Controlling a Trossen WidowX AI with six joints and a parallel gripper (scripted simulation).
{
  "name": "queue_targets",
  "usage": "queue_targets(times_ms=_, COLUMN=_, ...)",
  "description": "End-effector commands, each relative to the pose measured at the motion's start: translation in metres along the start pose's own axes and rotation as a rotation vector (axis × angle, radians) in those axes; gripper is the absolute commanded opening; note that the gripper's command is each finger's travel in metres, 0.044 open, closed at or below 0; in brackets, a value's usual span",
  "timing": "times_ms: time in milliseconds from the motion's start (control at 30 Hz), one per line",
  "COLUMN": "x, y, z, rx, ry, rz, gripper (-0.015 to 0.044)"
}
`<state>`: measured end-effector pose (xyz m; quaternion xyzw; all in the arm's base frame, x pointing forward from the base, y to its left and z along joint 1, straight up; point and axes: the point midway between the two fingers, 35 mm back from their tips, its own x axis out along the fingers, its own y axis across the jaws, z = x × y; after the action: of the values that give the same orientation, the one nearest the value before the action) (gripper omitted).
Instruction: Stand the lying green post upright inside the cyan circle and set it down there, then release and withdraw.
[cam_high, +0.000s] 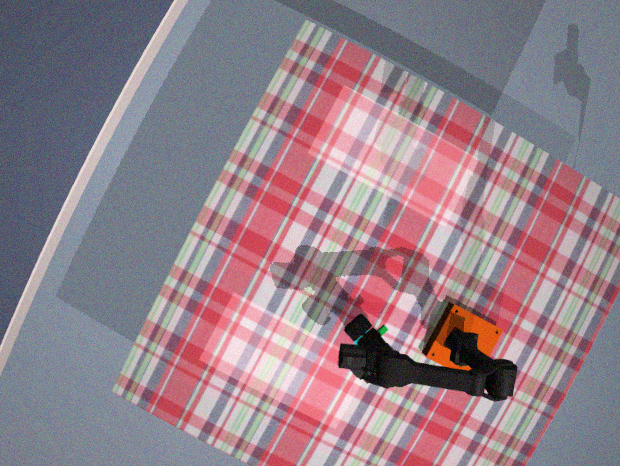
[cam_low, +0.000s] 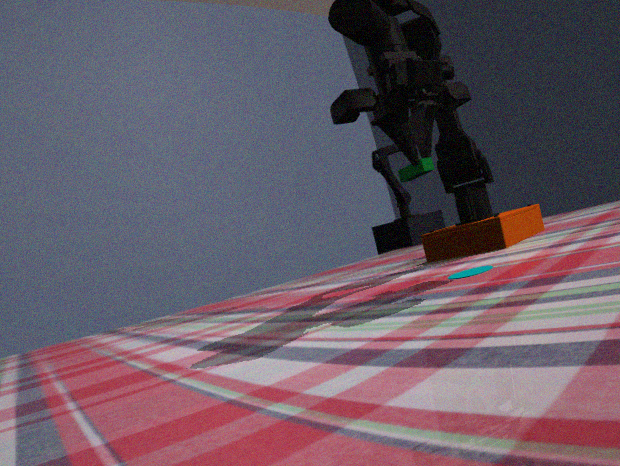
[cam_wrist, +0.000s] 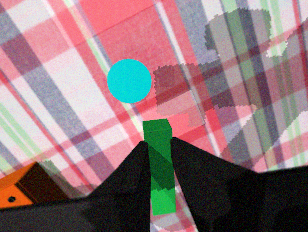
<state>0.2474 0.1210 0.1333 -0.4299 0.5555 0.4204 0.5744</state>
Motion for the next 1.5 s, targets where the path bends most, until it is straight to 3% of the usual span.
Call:
queue_targets(times_ms=0, x=0.001, y=0.009, z=0.011, rx=0.016, ry=0.003, rz=0.010, gripper=0.0023)
queue_targets(times_ms=1467, x=0.025, y=0.004, z=0.037, rx=0.146, ry=-0.264, rz=0.062, gripper=0.0023)
